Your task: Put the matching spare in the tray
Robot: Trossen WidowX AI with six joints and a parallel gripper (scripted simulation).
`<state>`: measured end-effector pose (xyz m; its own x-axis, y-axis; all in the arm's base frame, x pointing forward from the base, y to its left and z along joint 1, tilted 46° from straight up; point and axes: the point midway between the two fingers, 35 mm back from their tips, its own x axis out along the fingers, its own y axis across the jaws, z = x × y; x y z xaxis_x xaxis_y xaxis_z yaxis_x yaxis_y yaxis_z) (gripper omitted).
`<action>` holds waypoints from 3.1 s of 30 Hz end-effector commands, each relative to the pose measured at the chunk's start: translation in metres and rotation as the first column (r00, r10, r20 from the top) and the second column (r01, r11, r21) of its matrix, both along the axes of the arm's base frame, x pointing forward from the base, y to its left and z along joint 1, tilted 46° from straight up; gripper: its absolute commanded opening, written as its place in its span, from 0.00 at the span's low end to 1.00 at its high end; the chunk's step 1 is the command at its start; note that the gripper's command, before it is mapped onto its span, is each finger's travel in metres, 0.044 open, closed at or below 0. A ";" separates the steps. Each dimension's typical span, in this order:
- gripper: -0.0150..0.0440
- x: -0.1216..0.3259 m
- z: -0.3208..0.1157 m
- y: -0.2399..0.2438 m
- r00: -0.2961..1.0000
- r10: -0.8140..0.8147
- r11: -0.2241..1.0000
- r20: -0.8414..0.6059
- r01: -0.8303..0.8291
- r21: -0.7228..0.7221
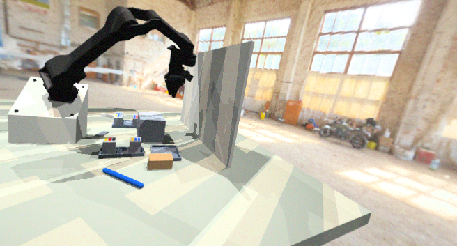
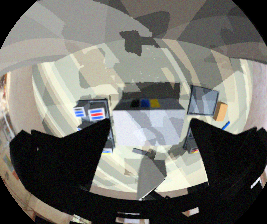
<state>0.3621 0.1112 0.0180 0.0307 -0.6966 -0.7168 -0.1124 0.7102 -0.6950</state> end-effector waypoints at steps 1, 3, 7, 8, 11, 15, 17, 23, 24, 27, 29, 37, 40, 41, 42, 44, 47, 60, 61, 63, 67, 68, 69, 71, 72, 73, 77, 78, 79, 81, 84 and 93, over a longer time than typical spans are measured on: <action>1.00 0.006 0.001 -0.001 1.000 0.026 1.000 -0.006 -0.026 -0.017; 1.00 0.006 0.001 -0.001 1.000 0.026 1.000 -0.006 -0.026 -0.017; 1.00 0.006 0.001 -0.001 1.000 0.026 1.000 -0.006 -0.026 -0.017; 1.00 0.006 0.001 -0.001 1.000 0.026 1.000 -0.006 -0.026 -0.017; 1.00 0.006 0.001 -0.001 1.000 0.026 1.000 -0.006 -0.026 -0.017; 1.00 0.006 0.001 -0.001 1.000 0.026 1.000 -0.006 -0.026 -0.017; 1.00 0.004 -0.001 0.001 0.999 0.038 0.999 -0.017 -0.038 -0.016; 1.00 -0.065 -0.057 0.040 0.855 0.383 0.920 -0.349 -0.386 0.065; 1.00 -0.077 -0.065 0.044 0.811 0.431 0.897 -0.395 -0.434 0.086; 1.00 -0.120 -0.090 0.051 0.622 0.569 0.797 -0.537 -0.578 0.175; 1.00 -0.148 -0.103 0.050 0.474 0.634 0.720 -0.611 -0.649 0.243; 1.00 -0.224 -0.132 0.030 0.007 0.691 0.488 -0.723 -0.742 0.459; 1.00 -0.224 -0.132 0.030 0.007 0.691 0.488 -0.723 -0.742 0.459; 1.00 -0.224 -0.132 0.030 0.007 0.691 0.488 -0.723 -0.742 0.459; 1.00 -0.224 -0.132 0.030 0.007 0.691 0.488 -0.723 -0.742 0.459; 1.00 -0.224 -0.132 0.030 0.007 0.691 0.488 -0.723 -0.742 0.459; 0.91 -0.224 -0.138 0.027 0.007 0.691 0.488 -0.723 -0.742 0.459; 0.76 -0.224 -0.168 0.010 0.008 0.691 0.488 -0.723 -0.743 0.459; 0.76 -0.224 -0.168 0.009 0.008 0.691 0.488 -0.723 -0.743 0.459; 0.76 -0.224 -0.169 0.009 0.008 0.691 0.488 -0.723 -0.743 0.459; 0.76 -0.223 -0.174 0.005 0.008 0.691 0.488 -0.723 -0.743 0.459; 0.76 -0.222 -0.175 0.004 0.008 0.691 0.488 -0.723 -0.743 0.459; 0.76 -0.222 -0.176 0.003 0.008 0.691 0.488 -0.723 -0.743 0.459; 0.76 -0.222 -0.179 0.001 0.008 0.691 0.488 -0.723 -0.743 0.459; 0.76 -0.222 -0.180 -0.001 0.008 0.691 0.487 -0.723 -0.743 0.459; 0.76 -0.221 -0.181 -0.002 0.008 0.691 0.487 -0.722 -0.743 0.459; 0.76 -0.221 -0.186 -0.006 0.008 0.691 0.487 -0.722 -0.743 0.459; 0.76 -0.220 -0.187 -0.007 0.008 0.691 0.487 -0.722 -0.743 0.459; 0.76 -0.220 -0.189 -0.008 0.008 0.691 0.487 -0.722 -0.743 0.458; 0.76 -0.220 -0.191 -0.011 0.008 0.691 0.487 -0.723 -0.743 0.458; 0.76 -0.220 -0.194 -0.014 0.008 0.691 0.487 -0.723 -0.743 0.458; 0.76 -0.220 -0.205 -0.026 0.008 0.691 0.488 -0.723 -0.743 0.458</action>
